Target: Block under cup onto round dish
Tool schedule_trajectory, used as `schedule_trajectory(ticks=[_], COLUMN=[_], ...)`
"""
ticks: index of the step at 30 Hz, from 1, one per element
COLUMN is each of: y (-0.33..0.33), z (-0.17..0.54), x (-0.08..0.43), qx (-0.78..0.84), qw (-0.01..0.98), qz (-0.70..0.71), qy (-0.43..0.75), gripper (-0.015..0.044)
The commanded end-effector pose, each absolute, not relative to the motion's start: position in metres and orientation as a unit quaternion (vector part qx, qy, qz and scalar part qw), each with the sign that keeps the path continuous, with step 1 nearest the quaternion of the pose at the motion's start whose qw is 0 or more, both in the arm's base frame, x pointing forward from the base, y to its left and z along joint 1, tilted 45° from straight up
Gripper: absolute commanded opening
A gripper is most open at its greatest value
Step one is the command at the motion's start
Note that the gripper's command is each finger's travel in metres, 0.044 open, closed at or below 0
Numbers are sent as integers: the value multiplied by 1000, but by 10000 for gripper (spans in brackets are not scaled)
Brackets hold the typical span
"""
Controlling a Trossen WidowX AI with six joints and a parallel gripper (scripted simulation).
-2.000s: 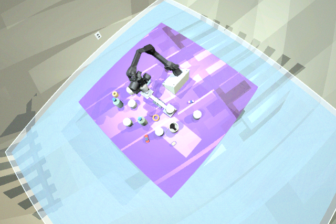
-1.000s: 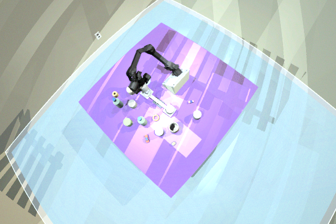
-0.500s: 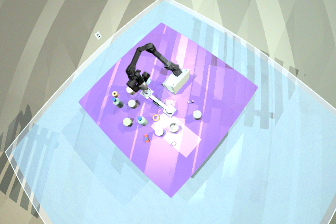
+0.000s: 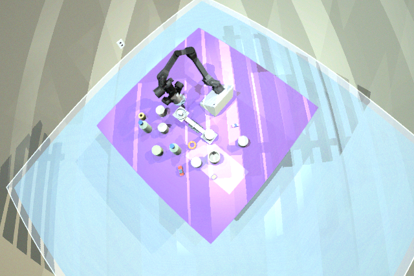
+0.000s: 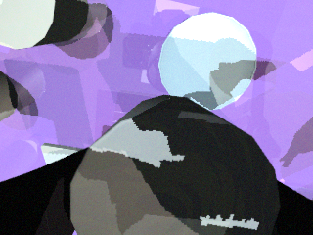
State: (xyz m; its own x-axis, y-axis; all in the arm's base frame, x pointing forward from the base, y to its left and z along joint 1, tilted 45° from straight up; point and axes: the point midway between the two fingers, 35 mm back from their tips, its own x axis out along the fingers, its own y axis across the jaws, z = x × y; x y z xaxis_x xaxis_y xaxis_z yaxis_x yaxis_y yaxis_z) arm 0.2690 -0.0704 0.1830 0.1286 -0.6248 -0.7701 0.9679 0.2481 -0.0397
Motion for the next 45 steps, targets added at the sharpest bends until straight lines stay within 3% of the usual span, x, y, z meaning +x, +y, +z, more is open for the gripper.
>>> schedule_trajectory(ticks=[1, 29, 45], y=[-84, -176, -204], z=[184, 199, 172], x=[258, 155, 158], qx=[249, 229, 226], qw=[709, 723, 723], qz=[-558, -576, -577], qy=[351, 307, 305], gripper=[0, 0, 0])
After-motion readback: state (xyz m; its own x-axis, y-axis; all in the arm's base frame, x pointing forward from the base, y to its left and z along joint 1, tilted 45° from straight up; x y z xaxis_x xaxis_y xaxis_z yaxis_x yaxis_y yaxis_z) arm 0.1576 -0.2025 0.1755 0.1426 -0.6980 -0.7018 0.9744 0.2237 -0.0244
